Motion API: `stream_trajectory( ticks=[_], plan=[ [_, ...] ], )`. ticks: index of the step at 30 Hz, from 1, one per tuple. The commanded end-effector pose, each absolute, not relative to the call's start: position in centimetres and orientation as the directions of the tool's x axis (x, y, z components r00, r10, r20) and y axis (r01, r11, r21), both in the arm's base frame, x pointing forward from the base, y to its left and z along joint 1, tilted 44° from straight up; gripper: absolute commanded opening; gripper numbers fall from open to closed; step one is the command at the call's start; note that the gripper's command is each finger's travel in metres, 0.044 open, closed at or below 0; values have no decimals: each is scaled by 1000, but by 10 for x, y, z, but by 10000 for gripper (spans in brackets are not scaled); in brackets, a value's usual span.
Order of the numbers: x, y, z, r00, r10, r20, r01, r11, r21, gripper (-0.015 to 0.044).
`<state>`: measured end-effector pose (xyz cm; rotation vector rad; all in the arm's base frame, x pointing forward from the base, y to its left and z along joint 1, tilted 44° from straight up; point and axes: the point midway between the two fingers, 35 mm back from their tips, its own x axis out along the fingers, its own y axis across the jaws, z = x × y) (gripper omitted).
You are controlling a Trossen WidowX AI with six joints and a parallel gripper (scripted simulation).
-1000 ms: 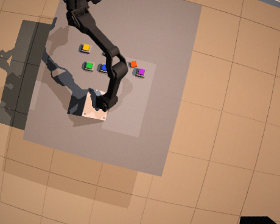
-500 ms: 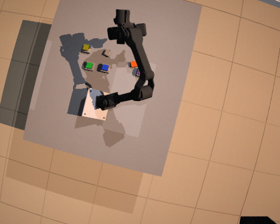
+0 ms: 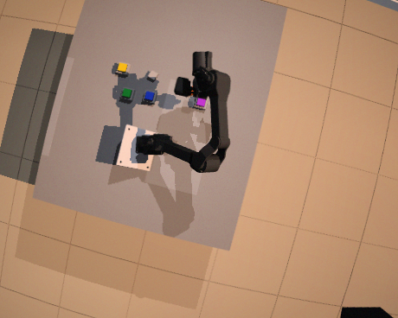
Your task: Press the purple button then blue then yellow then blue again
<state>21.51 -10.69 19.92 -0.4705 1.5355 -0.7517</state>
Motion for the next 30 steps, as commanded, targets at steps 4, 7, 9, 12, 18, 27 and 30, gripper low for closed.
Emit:
stream_trajectory(
  ticks=[4,7,9,12,18,27,30],
  plan=[
    [206,-129,176,-133,-681,-720,153,704,-694,295],
    [201,-148,156,-133,-685,-717,153,700,-697,216],
    [200,-150,155,-134,-685,-716,153,700,-698,164],
    [200,-150,155,-134,-685,-716,153,700,-698,85],
    [200,-150,155,-134,-685,-716,153,700,-698,20],
    [200,-152,152,-133,-685,-716,153,700,-698,20],
    [199,-156,148,-133,-685,-717,153,700,-697,20]
  ],
)
